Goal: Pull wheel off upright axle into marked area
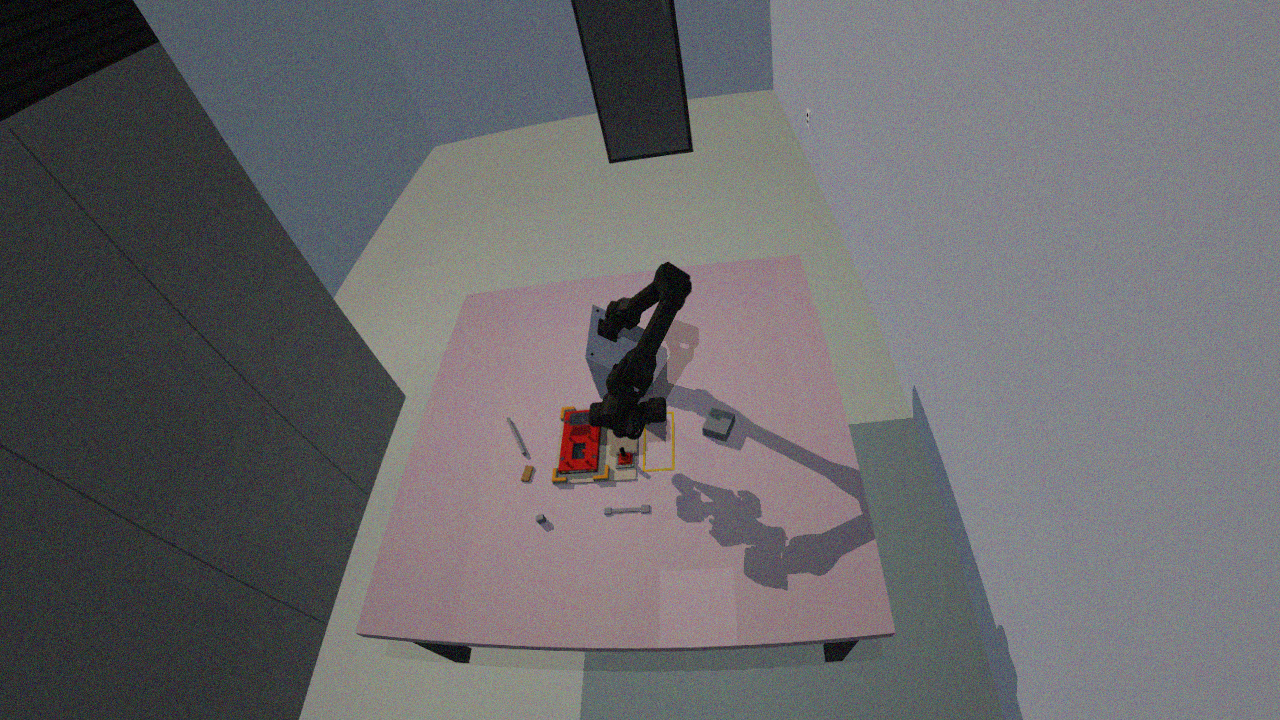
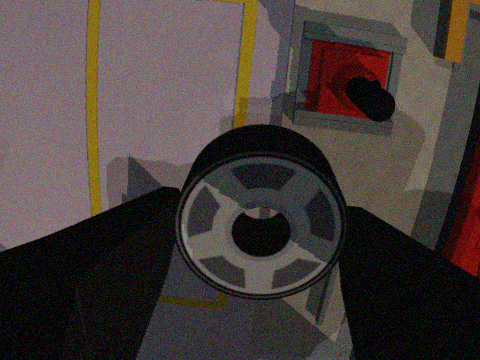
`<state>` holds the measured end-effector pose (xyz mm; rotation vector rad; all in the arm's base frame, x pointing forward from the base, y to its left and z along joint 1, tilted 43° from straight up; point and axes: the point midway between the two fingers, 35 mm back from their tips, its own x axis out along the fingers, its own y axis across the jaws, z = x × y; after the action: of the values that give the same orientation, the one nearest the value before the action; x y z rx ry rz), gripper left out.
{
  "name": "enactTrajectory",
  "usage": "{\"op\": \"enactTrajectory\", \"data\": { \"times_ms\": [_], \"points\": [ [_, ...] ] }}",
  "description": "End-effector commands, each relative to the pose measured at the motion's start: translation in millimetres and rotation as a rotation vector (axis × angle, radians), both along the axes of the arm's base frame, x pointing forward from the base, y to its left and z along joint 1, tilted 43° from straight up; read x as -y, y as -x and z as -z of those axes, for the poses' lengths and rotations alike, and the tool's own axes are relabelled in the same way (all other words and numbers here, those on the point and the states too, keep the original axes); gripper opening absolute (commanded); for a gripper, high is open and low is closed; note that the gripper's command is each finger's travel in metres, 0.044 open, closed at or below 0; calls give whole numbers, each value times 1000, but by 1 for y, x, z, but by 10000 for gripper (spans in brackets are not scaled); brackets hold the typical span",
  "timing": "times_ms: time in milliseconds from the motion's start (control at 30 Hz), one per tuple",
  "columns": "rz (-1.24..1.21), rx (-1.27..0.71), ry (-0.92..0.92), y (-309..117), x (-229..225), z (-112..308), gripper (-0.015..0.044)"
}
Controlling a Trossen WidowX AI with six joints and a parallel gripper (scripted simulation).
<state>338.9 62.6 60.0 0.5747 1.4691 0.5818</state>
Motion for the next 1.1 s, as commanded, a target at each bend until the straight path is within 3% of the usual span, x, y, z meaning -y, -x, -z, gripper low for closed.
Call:
{"op": "enactTrajectory", "data": {
  "times_ms": [0, 533, 1067],
  "points": [
    [4, -6, -4, 8, -7, -7, 0],
    [1, -1, -7, 37, -34, -35, 0],
    [1, -1, -5, 33, -64, -2, 0]
  ]
}}
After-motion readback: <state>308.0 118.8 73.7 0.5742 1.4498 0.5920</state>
